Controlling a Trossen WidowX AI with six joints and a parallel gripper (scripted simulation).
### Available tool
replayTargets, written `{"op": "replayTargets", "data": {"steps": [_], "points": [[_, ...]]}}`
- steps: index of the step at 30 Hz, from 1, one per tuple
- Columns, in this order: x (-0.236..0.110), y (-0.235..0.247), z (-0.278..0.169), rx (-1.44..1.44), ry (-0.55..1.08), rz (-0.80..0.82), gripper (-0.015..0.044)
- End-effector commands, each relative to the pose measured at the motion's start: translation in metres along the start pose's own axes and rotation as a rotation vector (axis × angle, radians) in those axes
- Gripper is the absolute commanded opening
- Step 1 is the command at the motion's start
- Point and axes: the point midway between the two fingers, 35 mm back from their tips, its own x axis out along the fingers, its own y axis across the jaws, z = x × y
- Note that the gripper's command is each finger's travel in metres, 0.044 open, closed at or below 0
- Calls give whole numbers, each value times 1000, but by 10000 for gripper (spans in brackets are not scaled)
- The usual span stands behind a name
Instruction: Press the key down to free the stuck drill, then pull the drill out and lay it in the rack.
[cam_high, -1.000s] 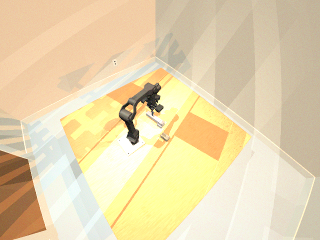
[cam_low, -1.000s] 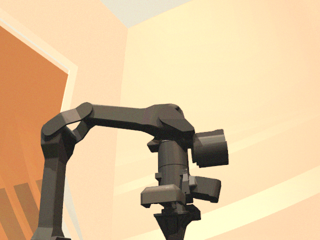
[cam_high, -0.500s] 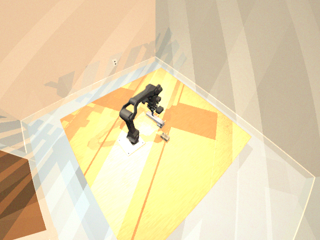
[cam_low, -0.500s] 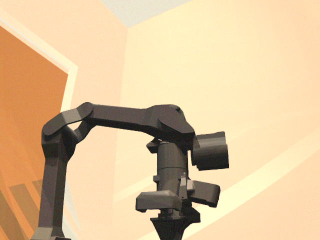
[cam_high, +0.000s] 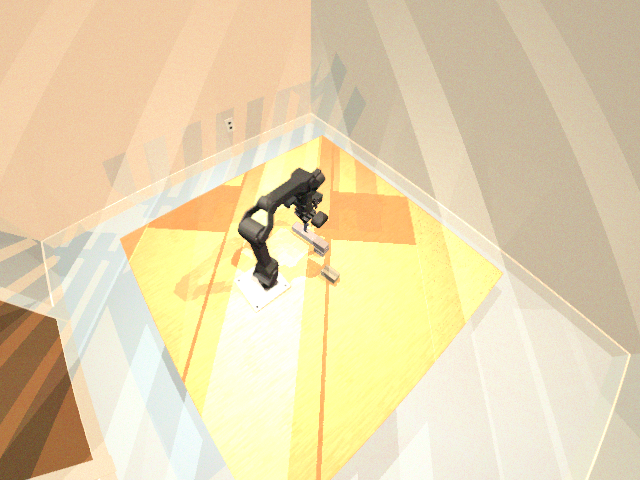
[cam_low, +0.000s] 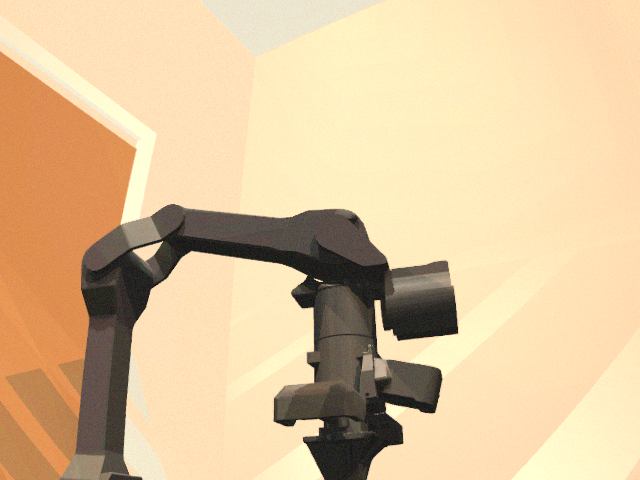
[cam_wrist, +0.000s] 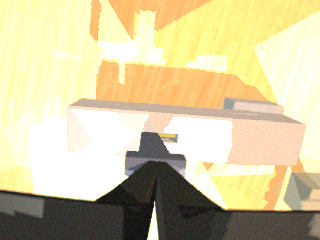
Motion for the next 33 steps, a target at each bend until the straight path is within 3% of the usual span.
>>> {"op": "replayTargets", "data": {"steps": [1, 33], "points": [[7, 1, -2, 0, 14, 2, 0], [19, 2, -7, 0, 14, 2, 0]]}}
